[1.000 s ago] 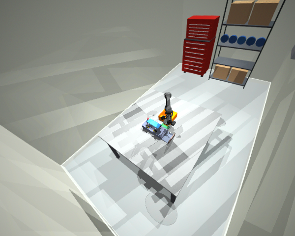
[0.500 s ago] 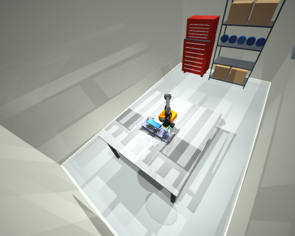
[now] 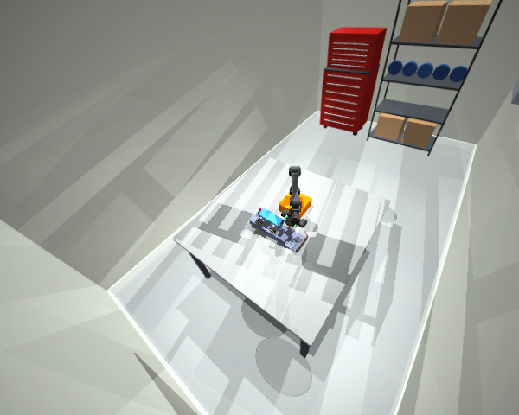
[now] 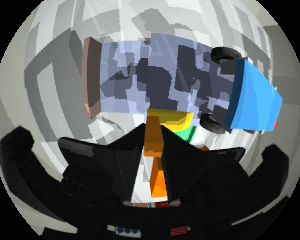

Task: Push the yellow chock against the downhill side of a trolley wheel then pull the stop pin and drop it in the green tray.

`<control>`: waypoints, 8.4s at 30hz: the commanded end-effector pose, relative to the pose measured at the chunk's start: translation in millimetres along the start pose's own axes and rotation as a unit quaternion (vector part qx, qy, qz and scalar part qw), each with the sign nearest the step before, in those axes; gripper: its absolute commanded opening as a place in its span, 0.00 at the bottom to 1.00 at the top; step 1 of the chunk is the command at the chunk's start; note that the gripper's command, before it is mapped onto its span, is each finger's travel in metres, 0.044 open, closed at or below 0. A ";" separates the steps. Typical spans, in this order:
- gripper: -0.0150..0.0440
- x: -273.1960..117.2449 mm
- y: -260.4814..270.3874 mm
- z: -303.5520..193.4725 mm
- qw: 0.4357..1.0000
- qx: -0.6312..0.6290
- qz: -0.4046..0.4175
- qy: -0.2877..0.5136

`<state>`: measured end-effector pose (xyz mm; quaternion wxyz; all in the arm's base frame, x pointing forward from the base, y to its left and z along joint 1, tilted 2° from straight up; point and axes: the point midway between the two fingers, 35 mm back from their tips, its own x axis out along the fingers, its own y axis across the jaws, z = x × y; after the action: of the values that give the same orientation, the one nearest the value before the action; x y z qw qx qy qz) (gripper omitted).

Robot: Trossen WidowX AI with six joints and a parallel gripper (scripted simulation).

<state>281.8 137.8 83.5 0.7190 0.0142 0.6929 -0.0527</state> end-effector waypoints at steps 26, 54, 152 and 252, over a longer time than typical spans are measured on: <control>0.25 26.1 -16.4 -1.1 1.000 -0.002 -0.005 0.004; 0.25 28.1 -38.7 0.5 1.000 -0.002 -0.003 0.007; 0.58 -60.0 -265.1 35.6 0.701 -0.705 -0.077 0.074; 0.25 -8.7 -278.9 34.5 0.701 -0.705 -0.078 0.075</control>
<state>289.2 -142.4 103.3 0.4571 -0.5448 0.5784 0.3996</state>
